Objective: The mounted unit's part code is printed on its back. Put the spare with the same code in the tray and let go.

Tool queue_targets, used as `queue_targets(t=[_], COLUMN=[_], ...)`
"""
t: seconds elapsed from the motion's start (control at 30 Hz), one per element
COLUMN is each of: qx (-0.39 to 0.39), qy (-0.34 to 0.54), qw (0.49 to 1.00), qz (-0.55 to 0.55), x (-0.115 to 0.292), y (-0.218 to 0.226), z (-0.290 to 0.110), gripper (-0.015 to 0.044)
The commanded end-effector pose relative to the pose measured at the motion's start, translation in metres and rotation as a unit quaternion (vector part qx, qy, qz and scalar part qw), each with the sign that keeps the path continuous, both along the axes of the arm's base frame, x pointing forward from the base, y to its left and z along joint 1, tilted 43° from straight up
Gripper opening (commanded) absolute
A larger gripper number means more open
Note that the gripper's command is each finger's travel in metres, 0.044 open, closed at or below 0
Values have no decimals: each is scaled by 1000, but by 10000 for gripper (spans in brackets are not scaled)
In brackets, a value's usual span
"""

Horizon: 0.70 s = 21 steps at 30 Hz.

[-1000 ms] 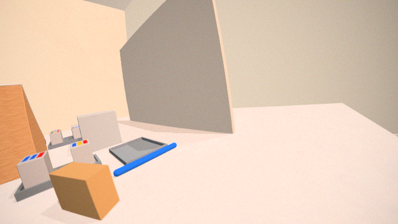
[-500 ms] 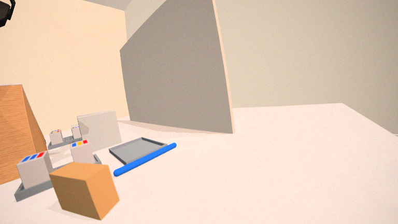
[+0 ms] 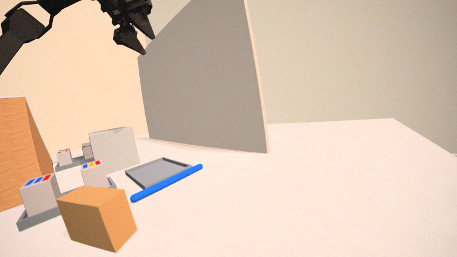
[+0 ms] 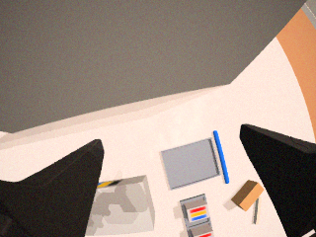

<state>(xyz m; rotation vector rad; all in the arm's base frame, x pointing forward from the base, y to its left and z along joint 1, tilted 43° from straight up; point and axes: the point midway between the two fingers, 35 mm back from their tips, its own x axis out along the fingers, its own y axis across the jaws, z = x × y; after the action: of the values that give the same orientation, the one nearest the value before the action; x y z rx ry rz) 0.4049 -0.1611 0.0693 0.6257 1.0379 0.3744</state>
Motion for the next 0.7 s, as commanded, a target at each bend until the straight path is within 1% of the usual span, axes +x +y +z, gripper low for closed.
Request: queue_targets(t=[0.0,0.23,0.67], qx=[7,8,8], qy=[83,175,181], qw=[991,959,956], qz=[104,224,232], x=[-2,-22,-24], y=[72,149,153], z=[4,18,20], gripper=[440,440,440])
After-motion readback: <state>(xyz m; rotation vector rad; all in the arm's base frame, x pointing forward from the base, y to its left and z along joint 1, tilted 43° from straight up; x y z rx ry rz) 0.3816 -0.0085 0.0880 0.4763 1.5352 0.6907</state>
